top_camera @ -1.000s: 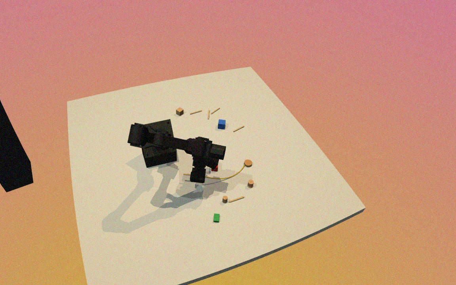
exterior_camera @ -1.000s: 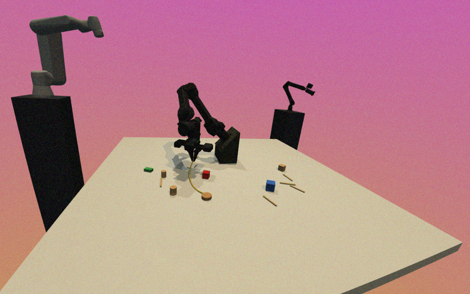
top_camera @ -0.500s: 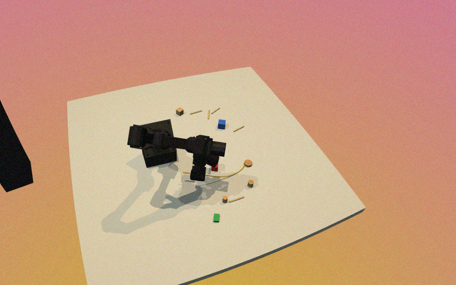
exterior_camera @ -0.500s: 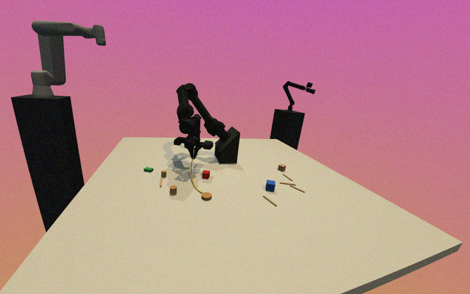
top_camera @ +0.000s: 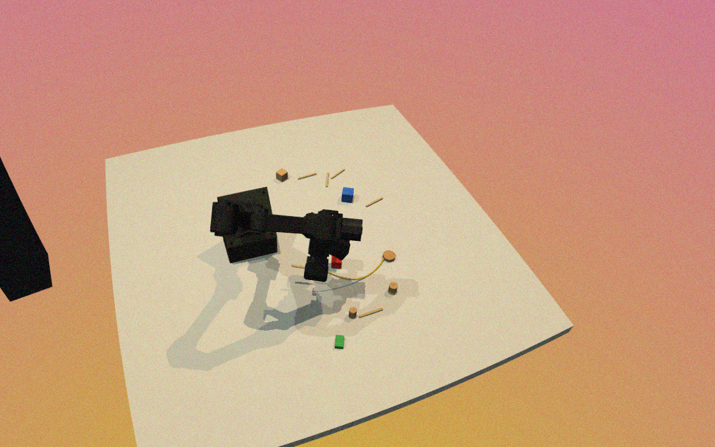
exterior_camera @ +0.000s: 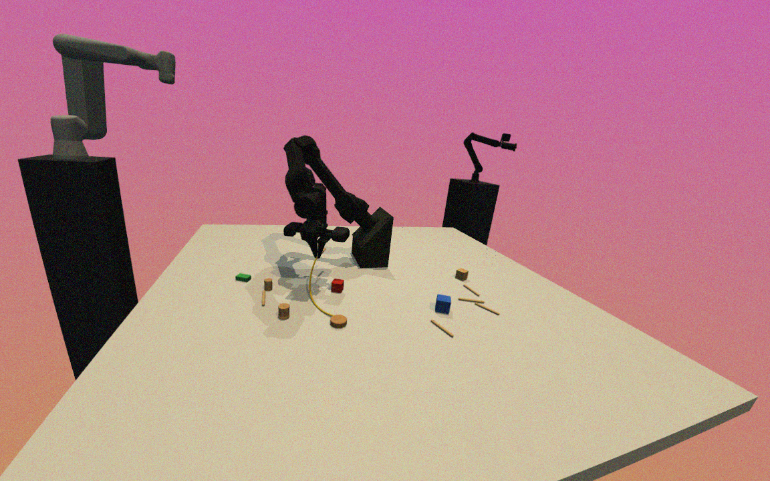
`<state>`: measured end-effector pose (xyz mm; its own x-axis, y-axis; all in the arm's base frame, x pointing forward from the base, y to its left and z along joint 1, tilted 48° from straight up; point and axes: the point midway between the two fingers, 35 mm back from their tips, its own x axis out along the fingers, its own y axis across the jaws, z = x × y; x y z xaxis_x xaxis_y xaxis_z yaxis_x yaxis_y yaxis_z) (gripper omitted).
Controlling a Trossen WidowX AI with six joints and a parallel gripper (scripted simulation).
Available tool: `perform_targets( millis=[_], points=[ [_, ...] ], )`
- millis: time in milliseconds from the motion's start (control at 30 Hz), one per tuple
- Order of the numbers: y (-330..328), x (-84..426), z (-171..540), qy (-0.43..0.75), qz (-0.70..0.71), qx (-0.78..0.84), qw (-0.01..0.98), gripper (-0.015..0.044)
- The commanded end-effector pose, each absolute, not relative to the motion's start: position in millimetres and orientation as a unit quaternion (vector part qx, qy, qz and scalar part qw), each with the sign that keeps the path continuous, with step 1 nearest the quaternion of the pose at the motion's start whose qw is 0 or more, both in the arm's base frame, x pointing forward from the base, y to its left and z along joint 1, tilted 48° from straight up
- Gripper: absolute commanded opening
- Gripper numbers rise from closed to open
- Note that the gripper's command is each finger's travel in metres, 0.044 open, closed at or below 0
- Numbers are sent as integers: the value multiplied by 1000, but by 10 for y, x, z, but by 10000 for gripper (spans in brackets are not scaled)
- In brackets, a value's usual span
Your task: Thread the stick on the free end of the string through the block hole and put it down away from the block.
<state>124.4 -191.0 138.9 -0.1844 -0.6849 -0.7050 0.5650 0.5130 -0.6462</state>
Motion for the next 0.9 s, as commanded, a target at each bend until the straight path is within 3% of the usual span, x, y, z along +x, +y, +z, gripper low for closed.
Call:
perform_targets(
  millis=[0, 867],
  points=[
    [-1892, 1294, 1421, 595, -490, -43, 636, 0],
    [-1756, 1564, 1581, 622, -487, -12, 613, 0]
  ],
)
